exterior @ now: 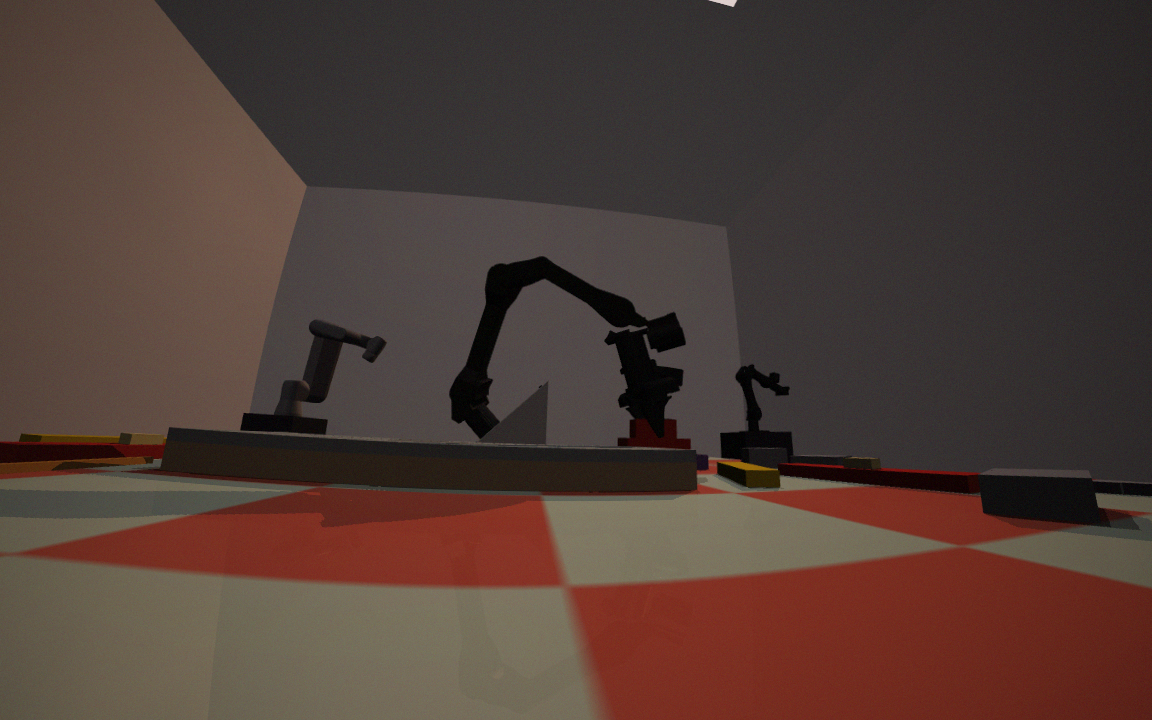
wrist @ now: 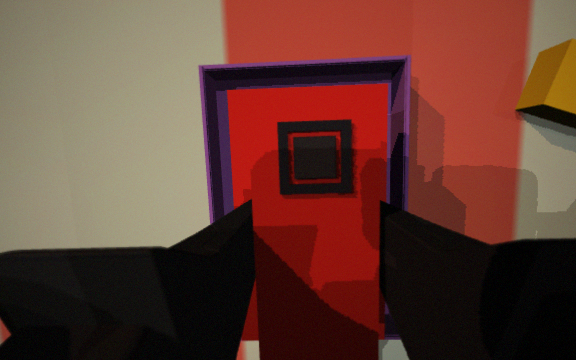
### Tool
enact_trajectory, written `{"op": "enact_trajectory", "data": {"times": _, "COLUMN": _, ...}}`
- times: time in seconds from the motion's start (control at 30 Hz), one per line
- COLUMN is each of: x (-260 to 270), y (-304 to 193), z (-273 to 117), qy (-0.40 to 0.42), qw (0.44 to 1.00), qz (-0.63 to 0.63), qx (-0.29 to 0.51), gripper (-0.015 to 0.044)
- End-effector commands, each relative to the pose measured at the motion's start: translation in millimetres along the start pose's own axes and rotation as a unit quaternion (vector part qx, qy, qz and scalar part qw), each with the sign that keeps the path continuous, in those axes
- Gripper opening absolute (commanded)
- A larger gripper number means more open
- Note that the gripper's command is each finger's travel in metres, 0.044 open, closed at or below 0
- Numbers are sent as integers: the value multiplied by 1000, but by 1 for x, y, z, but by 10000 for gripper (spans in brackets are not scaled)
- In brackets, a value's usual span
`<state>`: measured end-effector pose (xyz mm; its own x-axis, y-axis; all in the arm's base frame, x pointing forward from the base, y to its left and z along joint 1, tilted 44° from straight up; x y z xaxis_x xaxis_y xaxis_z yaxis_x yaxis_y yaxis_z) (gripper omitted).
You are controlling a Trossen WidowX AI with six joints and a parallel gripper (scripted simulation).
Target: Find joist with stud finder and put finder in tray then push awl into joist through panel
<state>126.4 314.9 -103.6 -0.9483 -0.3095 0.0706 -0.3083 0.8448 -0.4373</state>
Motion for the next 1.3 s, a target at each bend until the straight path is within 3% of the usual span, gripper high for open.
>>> {"op": "enact_trajectory", "data": {"times": 0.0, "x": 1, "y": -3, "z": 9, "qy": -1, "qw": 1000, "qz": -2, "qx": 1, "gripper": 0}}
{"op": "enact_trajectory", "data": {"times": 0.7, "x": 2, "y": -8, "z": 26, "qy": -1, "qw": 1000, "qz": -2, "qx": 1, "gripper": 0}}
{"op": "enact_trajectory", "data": {"times": 1.1, "x": 2, "y": -8, "z": 25, "qy": 1, "qw": 1000, "qz": 0, "qx": 1, "gripper": 315}}
{"op": "enact_trajectory", "data": {"times": 1.27, "x": -2, "y": 4, "z": -9, "qy": 1, "qw": 1000, "qz": 0, "qx": 0, "gripper": 440}}
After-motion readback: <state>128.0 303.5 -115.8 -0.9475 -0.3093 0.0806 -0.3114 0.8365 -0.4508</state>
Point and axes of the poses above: the point midway between the two fingers, 35 mm back from their tips, its own z axis out along the fingers, its own x axis across the jaws, y = z × x, the point moved 9 cm from there along -z, back along the fingers, and after that the axes turned 13 degrees about -z, right-handed, at the moved point
